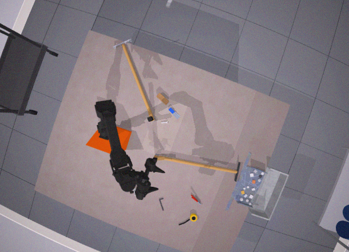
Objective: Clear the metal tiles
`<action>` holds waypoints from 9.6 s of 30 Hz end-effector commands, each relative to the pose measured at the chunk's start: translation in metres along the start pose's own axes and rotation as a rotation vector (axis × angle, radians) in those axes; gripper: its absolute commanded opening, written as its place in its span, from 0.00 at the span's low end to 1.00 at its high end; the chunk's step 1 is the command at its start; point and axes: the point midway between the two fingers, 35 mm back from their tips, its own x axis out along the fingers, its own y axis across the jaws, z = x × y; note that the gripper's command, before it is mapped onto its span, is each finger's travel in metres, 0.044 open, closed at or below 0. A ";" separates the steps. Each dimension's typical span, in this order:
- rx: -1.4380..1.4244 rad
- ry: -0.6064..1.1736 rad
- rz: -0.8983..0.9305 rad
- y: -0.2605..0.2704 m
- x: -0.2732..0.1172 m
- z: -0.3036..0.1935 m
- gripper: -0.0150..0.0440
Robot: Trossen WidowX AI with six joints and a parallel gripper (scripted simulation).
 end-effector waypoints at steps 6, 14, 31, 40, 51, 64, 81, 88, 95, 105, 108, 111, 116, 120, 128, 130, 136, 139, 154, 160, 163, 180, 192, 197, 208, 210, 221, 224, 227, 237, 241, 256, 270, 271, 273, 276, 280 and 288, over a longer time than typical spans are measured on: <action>0.003 -0.071 -0.003 0.005 -0.031 0.000 1.00; 0.004 -0.135 -0.010 0.007 -0.059 -0.005 1.00; -0.041 -0.253 -0.014 0.012 -0.111 -0.019 1.00; -0.077 -0.311 -0.019 0.017 -0.137 -0.031 1.00; -0.081 -0.316 -0.020 0.017 -0.139 -0.032 1.00; -0.081 -0.316 -0.020 0.017 -0.139 -0.032 1.00; -0.061 -0.281 -0.016 0.013 -0.126 -0.026 1.00; -0.036 -0.230 -0.013 0.009 -0.106 -0.019 1.00; -0.013 -0.175 -0.013 0.005 -0.085 -0.014 1.00; -0.004 -0.100 -0.006 0.002 -0.054 -0.007 1.00; -0.004 -0.075 -0.002 0.001 -0.043 -0.006 1.00; -0.005 -0.050 0.001 0.000 -0.032 -0.004 1.00; -0.007 -0.008 0.006 0.000 -0.013 -0.004 1.00; -0.009 0.027 0.009 -0.001 0.002 -0.004 1.00; -0.016 0.097 0.016 0.000 0.033 -0.007 1.00; -0.018 0.115 0.018 0.000 0.041 -0.008 1.00; -0.026 0.170 0.022 0.001 0.065 -0.013 1.00; -0.030 0.198 0.024 0.002 0.077 -0.017 1.00; -0.058 0.339 0.034 0.008 0.136 -0.042 1.00; -0.071 0.398 0.038 0.011 0.159 -0.055 1.00; -0.079 0.427 0.040 0.013 0.170 -0.063 1.00; -0.129 0.598 0.050 0.025 0.228 -0.115 1.00; -0.173 0.723 0.057 0.034 0.262 -0.160 1.00; -0.193 0.775 0.060 0.038 0.274 -0.181 1.00; -0.208 0.810 0.063 0.039 0.278 -0.194 1.00; -0.206 0.804 0.064 0.037 0.273 -0.191 1.00; -0.200 0.771 0.069 0.025 0.247 -0.175 1.00; -0.198 0.761 0.070 0.023 0.239 -0.171 1.00; -0.196 0.752 0.071 0.020 0.232 -0.167 1.00; -0.181 0.722 0.071 0.012 0.205 -0.158 1.00; -0.165 0.713 0.068 0.010 0.194 -0.156 1.00; -0.154 0.662 0.071 0.001 0.153 -0.150 1.00; -0.156 0.610 0.075 -0.006 0.115 -0.151 1.00; -0.156 0.606 0.075 -0.006 0.112 -0.151 1.00; -0.156 0.599 0.076 -0.007 0.106 -0.151 1.00; -0.157 0.587 0.076 -0.008 0.098 -0.153 1.00; -0.158 0.572 0.077 -0.009 0.088 -0.155 1.00; -0.160 0.540 0.078 -0.011 0.066 -0.160 1.00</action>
